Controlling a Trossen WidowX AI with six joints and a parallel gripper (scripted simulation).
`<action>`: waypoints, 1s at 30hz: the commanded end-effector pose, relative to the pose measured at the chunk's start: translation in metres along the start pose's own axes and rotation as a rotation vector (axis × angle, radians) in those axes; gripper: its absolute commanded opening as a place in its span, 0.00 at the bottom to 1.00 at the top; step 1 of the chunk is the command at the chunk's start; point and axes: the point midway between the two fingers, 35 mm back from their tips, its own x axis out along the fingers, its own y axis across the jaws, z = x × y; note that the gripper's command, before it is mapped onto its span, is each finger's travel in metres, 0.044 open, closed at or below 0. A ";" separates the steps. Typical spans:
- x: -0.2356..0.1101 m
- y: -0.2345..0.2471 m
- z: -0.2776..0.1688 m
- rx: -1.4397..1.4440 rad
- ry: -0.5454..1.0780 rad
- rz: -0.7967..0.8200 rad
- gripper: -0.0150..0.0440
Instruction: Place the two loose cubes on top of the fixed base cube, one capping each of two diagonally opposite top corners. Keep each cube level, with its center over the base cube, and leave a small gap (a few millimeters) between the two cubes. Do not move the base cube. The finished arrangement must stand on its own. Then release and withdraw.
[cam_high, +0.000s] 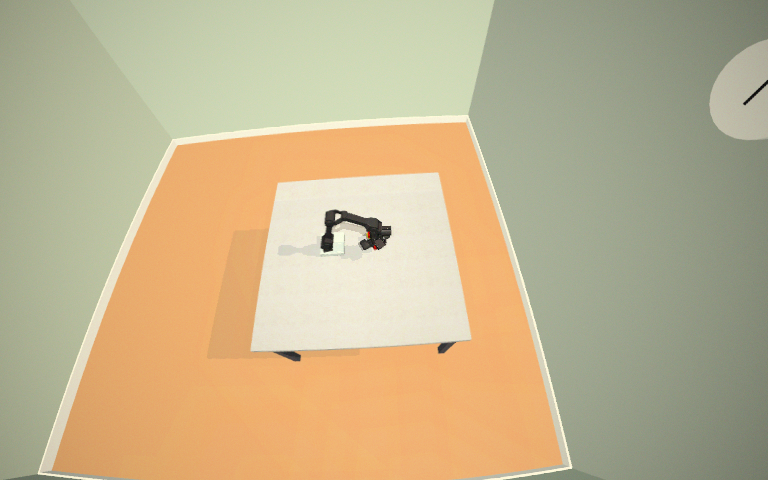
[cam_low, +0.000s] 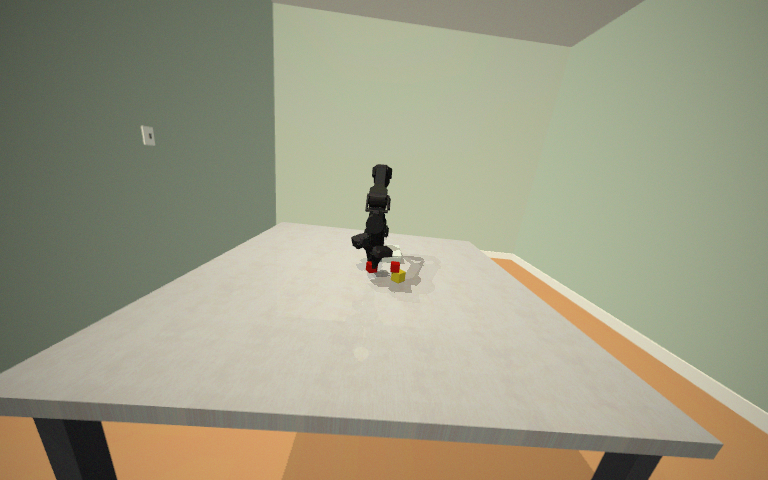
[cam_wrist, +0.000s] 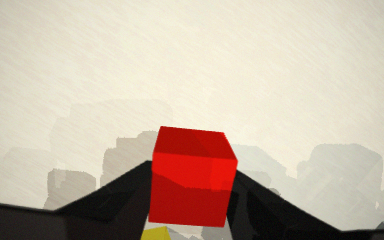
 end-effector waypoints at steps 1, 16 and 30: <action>-0.018 0.002 0.001 0.006 -0.004 0.009 0.43; -0.064 -0.003 -0.002 0.006 -0.004 0.008 0.43; -0.063 0.009 -0.031 0.106 0.000 0.009 0.43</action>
